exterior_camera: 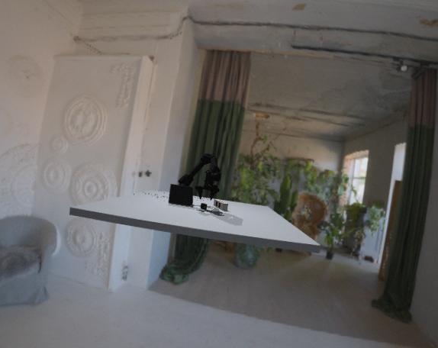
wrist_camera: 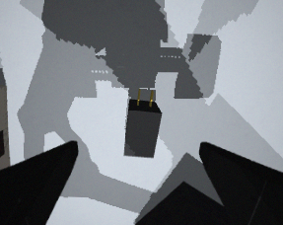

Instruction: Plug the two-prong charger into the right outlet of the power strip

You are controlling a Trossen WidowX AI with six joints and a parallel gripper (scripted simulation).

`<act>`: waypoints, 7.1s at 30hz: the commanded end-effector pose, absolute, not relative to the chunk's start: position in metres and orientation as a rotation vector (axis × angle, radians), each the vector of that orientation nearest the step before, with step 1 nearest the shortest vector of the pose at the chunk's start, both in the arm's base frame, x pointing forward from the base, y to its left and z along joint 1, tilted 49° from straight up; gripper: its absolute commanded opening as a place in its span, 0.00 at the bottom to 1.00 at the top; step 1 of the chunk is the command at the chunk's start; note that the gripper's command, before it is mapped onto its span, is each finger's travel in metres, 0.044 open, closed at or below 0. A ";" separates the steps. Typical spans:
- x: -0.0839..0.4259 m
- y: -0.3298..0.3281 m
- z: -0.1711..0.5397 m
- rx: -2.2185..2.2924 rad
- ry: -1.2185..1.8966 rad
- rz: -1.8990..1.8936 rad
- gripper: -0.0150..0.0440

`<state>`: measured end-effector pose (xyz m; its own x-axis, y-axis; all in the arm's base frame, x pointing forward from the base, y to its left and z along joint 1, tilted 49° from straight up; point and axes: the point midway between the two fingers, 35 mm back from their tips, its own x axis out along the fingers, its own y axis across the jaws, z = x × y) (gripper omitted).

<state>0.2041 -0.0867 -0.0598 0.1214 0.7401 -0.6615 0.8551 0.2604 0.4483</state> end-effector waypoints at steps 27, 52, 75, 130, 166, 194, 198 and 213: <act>0.201 -0.062 -0.077 1.610 1.666 -0.202 1.00; 0.206 -0.037 -0.098 1.602 1.666 -0.198 0.96; 0.205 -0.048 -0.089 1.603 1.666 -0.201 0.25; 0.225 -0.027 -0.044 0.847 1.469 0.448 0.25; 0.253 0.005 -0.027 0.433 1.285 0.769 0.25; 0.284 0.011 -0.016 0.403 1.267 0.793 0.25; 0.284 0.011 -0.016 0.403 1.267 0.793 0.25; 0.287 0.011 -0.014 0.403 1.267 0.793 0.25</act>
